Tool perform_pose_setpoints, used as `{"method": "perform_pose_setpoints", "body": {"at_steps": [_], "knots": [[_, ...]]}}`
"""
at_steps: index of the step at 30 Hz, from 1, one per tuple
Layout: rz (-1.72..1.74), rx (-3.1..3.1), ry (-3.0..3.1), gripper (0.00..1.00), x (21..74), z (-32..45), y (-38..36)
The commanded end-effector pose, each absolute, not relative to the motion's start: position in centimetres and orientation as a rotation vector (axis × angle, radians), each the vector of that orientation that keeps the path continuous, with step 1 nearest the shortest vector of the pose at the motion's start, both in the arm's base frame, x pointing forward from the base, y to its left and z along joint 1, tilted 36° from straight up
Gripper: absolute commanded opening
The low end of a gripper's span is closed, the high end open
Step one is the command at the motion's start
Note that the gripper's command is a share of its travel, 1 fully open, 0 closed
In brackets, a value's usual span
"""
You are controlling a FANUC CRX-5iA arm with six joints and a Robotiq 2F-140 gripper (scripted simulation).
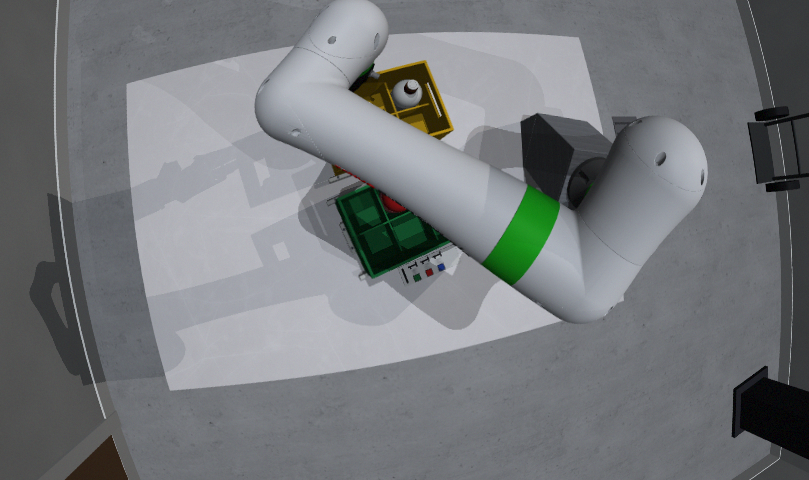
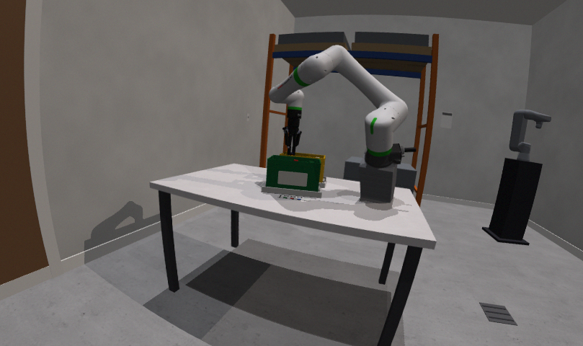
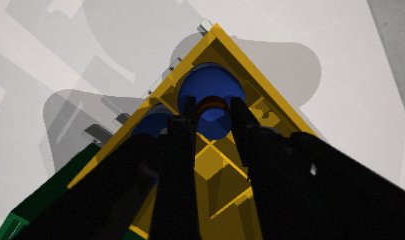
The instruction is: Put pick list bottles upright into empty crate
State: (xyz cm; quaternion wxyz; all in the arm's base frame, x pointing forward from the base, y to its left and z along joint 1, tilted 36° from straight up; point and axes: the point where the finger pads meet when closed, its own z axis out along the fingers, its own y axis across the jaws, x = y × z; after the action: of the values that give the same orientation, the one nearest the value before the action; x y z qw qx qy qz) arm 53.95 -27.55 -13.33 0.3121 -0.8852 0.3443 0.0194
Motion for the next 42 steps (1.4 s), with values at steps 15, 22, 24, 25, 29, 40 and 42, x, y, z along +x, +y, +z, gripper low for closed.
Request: {"method": "perform_pose_setpoints", "body": {"at_steps": [15, 22, 24, 25, 29, 40, 42], "knots": [[0.049, -2.337, 0.909, 0.10, 53.5, -11.3, -29.0], [0.049, -2.337, 0.909, 0.10, 53.3, -10.4, -29.7], [0.049, -2.337, 0.909, 0.10, 53.3, -10.1, -29.9], [0.049, -2.337, 0.909, 0.10, 53.2, -10.0, -30.0], [0.049, -2.337, 0.909, 0.10, 53.2, -9.7, -30.1], [0.049, -2.337, 0.909, 0.10, 52.8, -8.2, -31.2], [0.049, -2.337, 0.909, 0.10, 52.8, -8.0, -31.4]]}}
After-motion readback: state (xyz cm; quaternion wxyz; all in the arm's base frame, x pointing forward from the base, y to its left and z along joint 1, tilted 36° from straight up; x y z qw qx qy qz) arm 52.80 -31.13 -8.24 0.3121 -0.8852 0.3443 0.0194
